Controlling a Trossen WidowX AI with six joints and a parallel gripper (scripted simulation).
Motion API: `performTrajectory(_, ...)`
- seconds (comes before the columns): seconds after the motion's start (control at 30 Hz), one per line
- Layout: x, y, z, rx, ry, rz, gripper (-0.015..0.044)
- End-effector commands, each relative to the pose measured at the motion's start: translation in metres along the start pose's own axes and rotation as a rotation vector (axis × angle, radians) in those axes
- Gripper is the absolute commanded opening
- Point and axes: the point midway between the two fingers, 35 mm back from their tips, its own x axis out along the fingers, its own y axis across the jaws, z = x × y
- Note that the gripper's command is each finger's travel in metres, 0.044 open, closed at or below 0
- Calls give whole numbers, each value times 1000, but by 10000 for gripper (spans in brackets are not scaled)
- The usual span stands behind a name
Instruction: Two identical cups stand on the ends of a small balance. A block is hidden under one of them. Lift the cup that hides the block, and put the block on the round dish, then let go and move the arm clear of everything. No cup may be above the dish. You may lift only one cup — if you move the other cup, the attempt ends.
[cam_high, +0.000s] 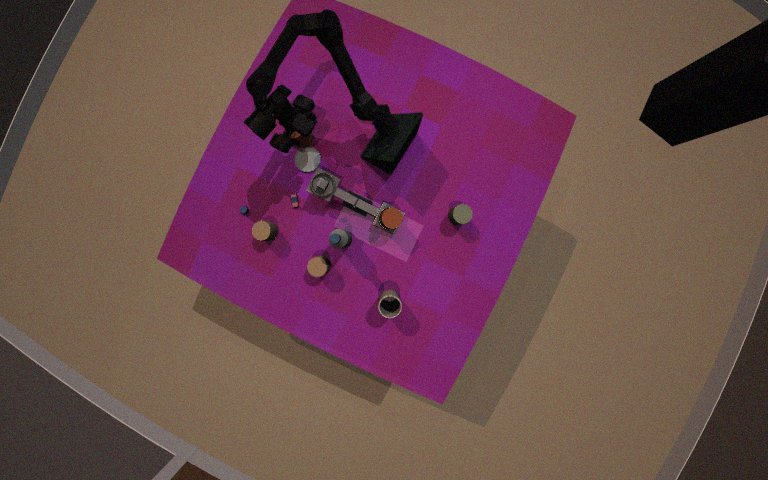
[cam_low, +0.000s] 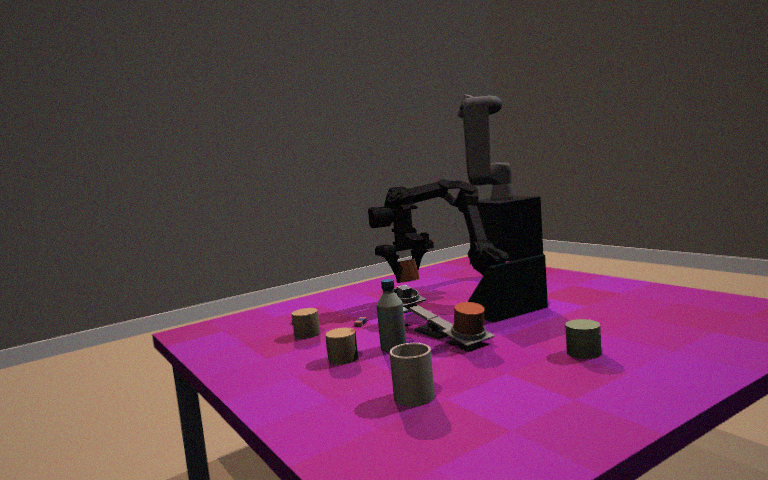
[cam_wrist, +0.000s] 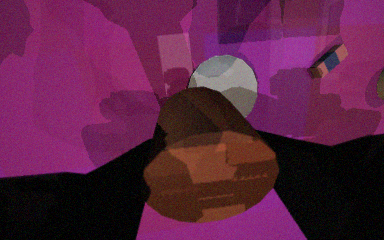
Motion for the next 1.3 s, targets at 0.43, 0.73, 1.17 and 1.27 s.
performTrajectory(0.43, 17, 49, -20, 12, 37, 37, 0)
performTrajectory(0.73, 43, 50, -22, 13, 39, 36, 0)
performTrajectory(1.17, 59, 51, -23, 13, 42, 36, 0)
performTrajectory(1.27, 63, 51, -23, 13, 42, 36, 0)
